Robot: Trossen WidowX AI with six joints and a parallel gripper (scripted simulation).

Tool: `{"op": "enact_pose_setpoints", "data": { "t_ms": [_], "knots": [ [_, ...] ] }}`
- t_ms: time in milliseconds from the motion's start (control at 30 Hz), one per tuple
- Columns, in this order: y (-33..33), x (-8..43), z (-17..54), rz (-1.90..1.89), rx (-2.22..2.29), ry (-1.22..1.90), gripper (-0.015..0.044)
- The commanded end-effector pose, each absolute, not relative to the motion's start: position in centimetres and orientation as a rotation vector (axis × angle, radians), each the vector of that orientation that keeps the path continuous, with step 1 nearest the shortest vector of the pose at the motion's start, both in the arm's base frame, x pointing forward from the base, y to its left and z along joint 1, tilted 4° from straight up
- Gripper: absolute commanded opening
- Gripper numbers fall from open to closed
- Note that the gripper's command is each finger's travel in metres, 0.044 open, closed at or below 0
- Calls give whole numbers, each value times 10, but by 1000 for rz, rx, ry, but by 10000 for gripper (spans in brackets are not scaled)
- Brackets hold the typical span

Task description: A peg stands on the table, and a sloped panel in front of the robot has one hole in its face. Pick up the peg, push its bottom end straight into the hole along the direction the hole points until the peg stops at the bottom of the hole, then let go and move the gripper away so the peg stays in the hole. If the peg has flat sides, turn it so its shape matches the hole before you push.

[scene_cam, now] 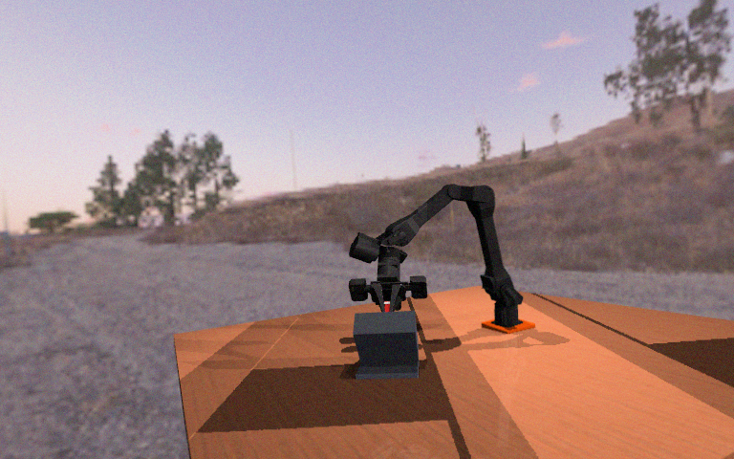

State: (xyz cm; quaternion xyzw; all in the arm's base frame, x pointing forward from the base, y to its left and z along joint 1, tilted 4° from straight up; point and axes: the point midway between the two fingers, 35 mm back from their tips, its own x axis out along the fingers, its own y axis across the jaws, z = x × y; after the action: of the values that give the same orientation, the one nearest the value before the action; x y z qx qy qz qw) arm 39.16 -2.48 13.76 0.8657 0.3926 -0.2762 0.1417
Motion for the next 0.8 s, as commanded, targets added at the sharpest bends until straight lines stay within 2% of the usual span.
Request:
{"op": "enact_pose_setpoints", "data": {
  "t_ms": [0, 767],
  "knots": [
    [-23, 393, 136, -801, 2500, 1134, 0],
    [-16, 398, 129, -801, 2500, 1135, 0]
  ]
}}
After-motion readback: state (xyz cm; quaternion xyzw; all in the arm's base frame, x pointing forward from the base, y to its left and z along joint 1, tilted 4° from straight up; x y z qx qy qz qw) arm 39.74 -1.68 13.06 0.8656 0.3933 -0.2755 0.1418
